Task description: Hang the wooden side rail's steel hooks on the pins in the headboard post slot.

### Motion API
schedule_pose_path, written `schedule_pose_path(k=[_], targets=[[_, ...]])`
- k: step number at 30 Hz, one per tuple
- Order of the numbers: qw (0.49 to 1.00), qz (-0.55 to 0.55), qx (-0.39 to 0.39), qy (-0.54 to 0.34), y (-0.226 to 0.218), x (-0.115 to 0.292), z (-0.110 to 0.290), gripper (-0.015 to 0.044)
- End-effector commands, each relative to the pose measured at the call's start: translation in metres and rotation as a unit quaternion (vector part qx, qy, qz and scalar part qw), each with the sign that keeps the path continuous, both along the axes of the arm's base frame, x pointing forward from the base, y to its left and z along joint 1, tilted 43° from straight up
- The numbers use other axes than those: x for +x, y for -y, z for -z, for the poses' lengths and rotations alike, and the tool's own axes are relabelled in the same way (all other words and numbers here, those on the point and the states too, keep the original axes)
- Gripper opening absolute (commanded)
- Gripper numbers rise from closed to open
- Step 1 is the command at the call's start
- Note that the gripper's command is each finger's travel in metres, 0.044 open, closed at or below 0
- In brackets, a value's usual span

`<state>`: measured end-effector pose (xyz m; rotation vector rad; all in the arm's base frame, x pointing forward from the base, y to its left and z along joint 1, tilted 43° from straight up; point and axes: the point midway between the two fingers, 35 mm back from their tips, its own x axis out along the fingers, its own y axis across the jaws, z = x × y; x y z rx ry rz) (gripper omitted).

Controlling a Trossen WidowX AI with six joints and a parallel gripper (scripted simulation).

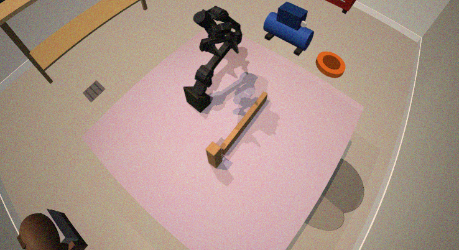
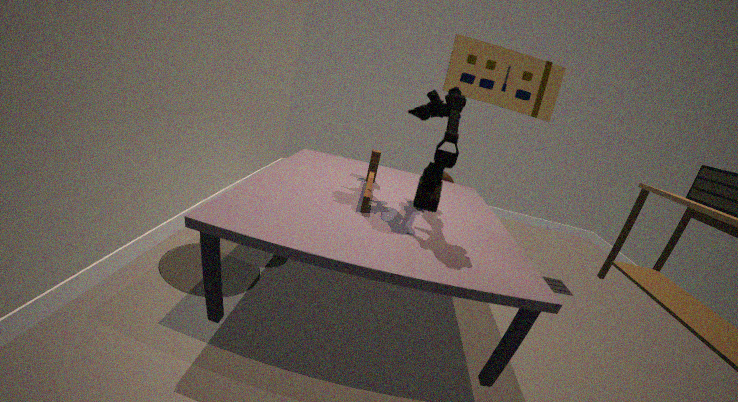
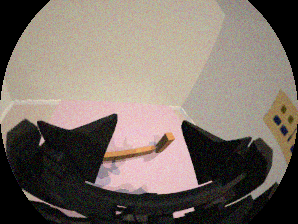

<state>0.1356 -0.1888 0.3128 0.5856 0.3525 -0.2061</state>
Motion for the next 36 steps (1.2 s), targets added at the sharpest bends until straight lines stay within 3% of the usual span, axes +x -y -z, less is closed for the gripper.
schedule_pose_path(k=[1, 10, 18, 27, 36], targets=[[1.000, -0.002, -0.002, 0.000, 0.001, 0.000, 0.001, 0.0426], [0.991, -0.091, -0.095, -0.003, 0.054, 0.017, 0.079, 0.0440], [0.967, -0.177, -0.182, 0.003, 0.072, 0.038, 0.165, 0.0440], [0.923, -0.268, -0.275, 0.022, 0.054, 0.058, 0.263, 0.0440], [0.863, -0.349, -0.362, 0.053, 0.000, 0.067, 0.346, 0.0440]])
